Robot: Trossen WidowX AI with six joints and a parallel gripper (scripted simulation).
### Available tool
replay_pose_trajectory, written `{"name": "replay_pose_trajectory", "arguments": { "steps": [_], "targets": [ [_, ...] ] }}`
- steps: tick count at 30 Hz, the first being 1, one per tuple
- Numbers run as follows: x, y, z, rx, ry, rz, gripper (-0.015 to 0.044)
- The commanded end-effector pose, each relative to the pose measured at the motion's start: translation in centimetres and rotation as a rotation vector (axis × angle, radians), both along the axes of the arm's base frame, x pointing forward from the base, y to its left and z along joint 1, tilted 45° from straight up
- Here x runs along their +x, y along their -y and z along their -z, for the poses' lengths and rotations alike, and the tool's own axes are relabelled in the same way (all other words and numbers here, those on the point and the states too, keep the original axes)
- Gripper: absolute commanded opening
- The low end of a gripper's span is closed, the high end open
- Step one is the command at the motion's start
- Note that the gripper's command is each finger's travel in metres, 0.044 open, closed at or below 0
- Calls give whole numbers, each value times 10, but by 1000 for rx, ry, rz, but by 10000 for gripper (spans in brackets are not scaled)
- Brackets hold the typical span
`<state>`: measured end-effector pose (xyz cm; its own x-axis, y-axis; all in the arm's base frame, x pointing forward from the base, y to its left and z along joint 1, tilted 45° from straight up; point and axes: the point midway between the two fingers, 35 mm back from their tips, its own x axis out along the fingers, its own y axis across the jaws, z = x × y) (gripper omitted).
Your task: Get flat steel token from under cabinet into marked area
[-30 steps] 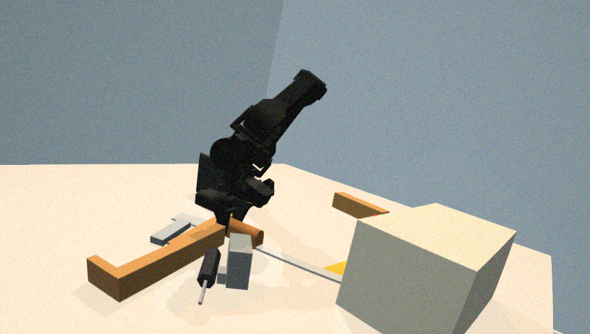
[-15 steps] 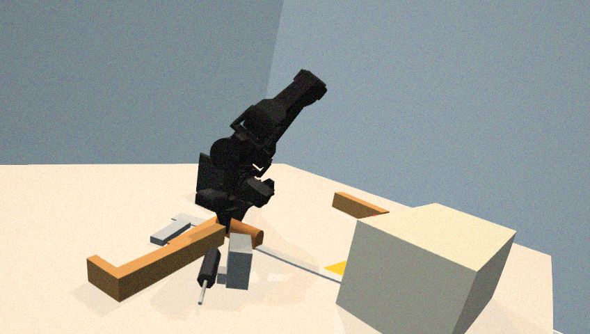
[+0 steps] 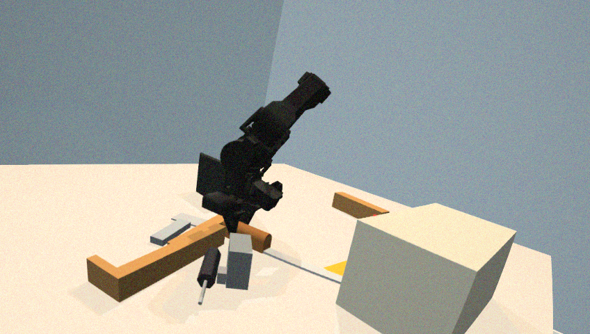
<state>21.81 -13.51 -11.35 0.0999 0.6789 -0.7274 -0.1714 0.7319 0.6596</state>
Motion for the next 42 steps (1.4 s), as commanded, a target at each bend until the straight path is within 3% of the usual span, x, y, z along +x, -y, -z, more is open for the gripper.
{"name": "replay_pose_trajectory", "arguments": {
  "steps": [1, 42],
  "targets": [
    [7, 0, -1, 1, 2, 1, 0],
    [71, -3, -13, 3, 6, 1, 0]
  ]
}}
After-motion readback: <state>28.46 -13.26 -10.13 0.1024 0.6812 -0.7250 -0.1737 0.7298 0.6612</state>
